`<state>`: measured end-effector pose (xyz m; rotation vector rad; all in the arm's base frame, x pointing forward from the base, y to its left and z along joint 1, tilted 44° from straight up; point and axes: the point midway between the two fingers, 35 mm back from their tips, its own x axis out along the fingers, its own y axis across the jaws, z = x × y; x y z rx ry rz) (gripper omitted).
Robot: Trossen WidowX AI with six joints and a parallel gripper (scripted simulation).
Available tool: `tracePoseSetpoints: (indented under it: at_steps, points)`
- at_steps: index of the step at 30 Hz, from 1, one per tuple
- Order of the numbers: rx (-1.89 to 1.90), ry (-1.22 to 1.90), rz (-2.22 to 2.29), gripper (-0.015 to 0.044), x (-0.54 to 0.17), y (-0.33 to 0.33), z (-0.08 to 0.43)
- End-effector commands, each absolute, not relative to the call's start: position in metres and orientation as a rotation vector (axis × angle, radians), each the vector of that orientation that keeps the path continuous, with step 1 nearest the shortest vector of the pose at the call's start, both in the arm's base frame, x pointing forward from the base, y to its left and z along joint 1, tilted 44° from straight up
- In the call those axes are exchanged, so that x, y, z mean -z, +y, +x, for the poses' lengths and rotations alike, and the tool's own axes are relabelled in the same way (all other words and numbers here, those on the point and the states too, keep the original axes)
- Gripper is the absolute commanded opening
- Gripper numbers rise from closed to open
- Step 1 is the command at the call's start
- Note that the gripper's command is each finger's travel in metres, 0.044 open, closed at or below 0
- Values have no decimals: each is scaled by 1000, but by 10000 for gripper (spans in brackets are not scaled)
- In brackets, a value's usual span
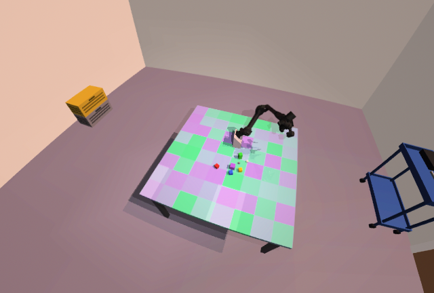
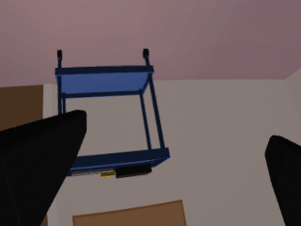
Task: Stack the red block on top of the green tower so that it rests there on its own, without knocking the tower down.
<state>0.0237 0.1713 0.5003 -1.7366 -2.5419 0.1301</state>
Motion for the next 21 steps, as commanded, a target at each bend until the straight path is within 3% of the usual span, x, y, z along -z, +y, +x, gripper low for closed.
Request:
tracePoseSetpoints:
  at_steps: [1,21]
  points:
    - [-133,-2531,-1746,426,-500,172,26]
    - [-945,-1245,-1637,440,-430,170,262]
